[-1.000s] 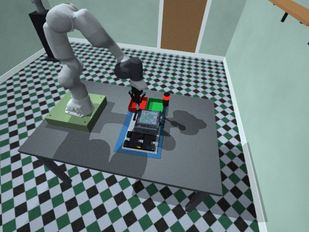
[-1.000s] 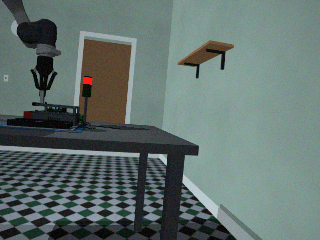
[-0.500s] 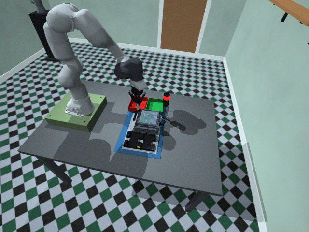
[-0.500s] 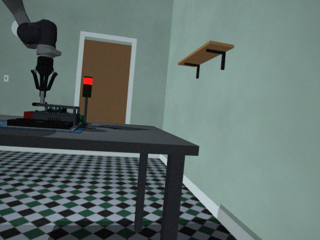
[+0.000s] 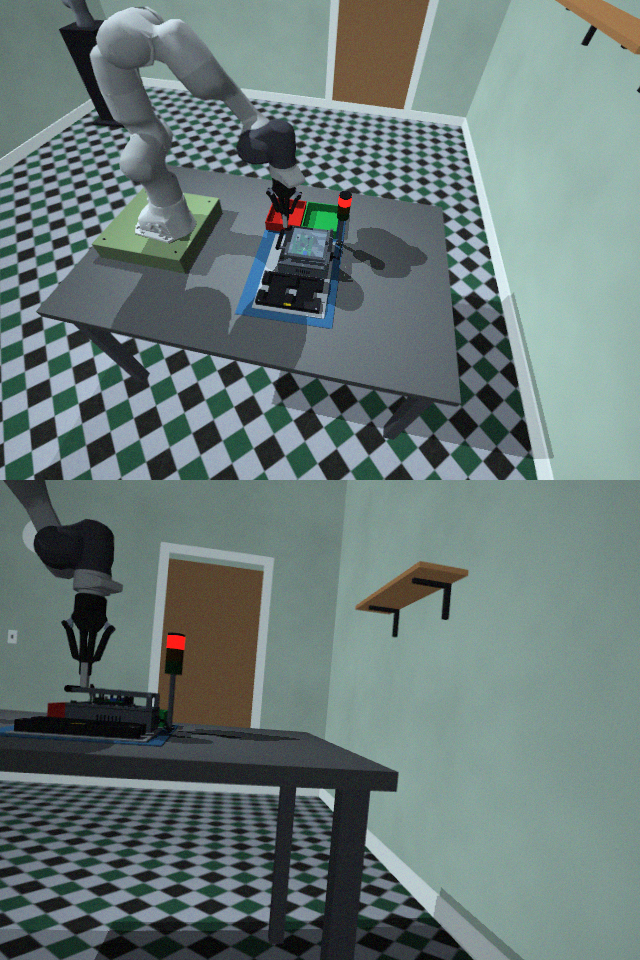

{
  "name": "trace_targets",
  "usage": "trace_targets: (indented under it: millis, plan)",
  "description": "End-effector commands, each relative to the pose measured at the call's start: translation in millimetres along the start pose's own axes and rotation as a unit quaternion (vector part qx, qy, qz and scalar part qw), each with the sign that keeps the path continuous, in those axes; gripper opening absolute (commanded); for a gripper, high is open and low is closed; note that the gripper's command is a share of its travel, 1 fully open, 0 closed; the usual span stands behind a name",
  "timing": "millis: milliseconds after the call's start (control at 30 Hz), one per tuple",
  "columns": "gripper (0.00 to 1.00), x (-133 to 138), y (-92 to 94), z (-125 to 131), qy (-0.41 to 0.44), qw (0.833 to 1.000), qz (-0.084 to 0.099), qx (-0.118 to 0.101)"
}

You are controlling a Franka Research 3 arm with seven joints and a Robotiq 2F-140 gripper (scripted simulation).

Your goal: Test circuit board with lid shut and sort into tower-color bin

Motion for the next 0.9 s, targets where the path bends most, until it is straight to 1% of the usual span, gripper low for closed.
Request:
trace_targets:
  millis: [0,867]
  plan:
    - [0.00,1.0,-1.6,1.2,0.003,1.000,0.000,0.000]
    - [0.00,1.0,-4.0,1.2,0.003,1.000,0.000,0.000]
Point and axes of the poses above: the point where the finger pads meet when closed, its own y axis back along the fingers, its own x axis across the jaws, z = x × y, the point moved 3 cm from there along y, back along the fingers, and after that the axes turned 5 degrees about -y, right-handed, at the moved point
